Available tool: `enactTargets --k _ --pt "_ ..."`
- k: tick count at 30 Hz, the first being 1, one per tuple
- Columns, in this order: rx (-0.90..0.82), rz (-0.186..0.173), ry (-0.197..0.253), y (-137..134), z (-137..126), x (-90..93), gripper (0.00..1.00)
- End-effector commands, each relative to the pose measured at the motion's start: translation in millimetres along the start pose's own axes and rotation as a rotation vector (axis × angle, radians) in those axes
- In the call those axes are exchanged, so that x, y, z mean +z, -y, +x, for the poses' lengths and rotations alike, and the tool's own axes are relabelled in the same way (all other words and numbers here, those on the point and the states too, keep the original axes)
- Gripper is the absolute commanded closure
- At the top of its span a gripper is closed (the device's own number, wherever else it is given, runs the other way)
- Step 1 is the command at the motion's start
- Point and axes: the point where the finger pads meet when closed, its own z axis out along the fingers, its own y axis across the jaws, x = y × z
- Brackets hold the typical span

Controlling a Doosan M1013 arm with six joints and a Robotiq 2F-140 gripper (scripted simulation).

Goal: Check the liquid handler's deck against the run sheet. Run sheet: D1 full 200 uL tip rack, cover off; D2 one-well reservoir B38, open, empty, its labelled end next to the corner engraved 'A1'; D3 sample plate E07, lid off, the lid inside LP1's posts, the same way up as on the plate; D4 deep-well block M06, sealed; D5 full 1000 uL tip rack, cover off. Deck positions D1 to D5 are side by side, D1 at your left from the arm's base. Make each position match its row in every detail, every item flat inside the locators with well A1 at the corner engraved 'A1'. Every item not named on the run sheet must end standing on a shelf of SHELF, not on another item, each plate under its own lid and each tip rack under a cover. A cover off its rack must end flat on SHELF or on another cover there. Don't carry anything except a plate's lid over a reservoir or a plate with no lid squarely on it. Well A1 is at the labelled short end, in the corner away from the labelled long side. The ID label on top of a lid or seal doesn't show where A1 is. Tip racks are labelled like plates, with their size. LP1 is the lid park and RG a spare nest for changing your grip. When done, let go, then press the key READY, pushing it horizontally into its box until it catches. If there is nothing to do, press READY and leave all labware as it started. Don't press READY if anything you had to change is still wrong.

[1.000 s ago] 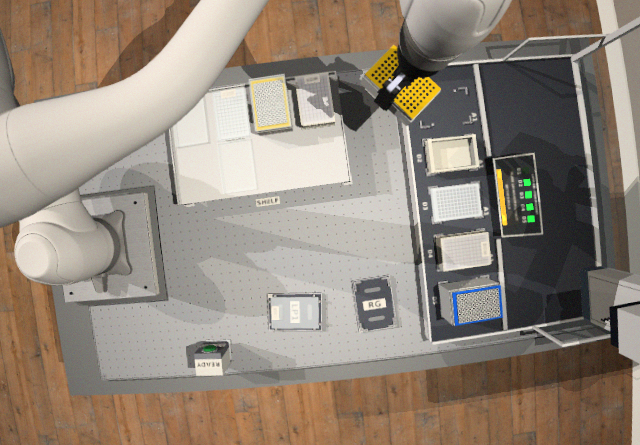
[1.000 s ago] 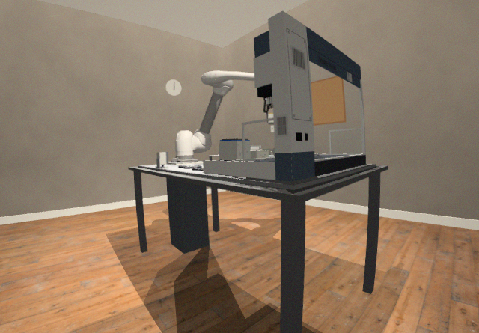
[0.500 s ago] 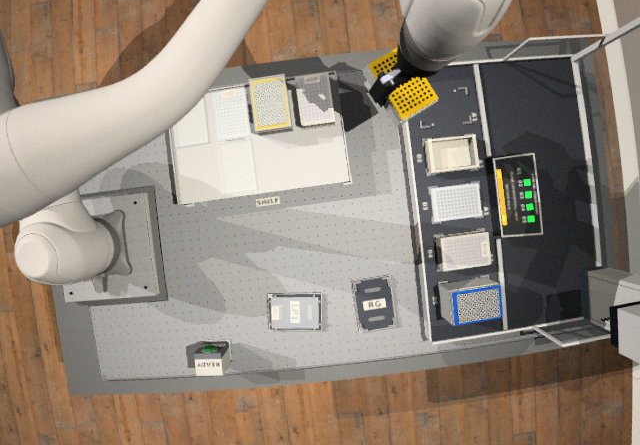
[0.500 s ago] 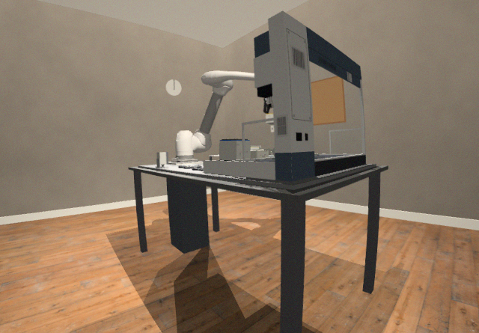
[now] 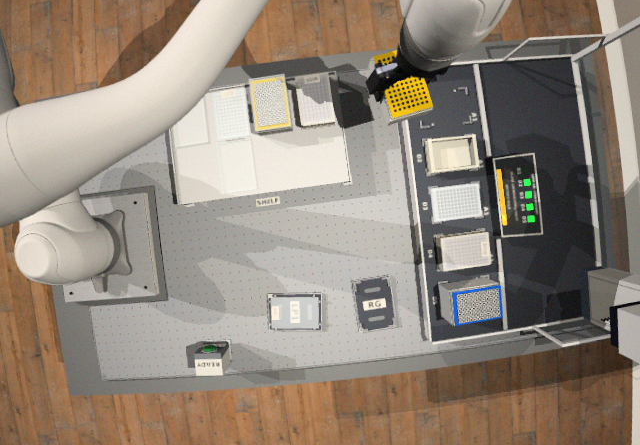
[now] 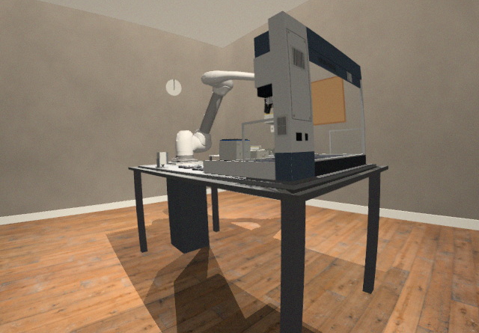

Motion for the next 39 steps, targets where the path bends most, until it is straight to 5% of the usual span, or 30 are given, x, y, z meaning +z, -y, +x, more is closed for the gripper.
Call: enactTargets --k 1,17,39 --pt "0.057 -0.002 0.000 -0.1 0.1 -1.3 0.90" --pt "0.154 -0.002 -0.001 -0.1 0.0 -1.3 0.90" --pt "0.151 -0.002 0.000 16.2 -90.0 -1.3 0.90"
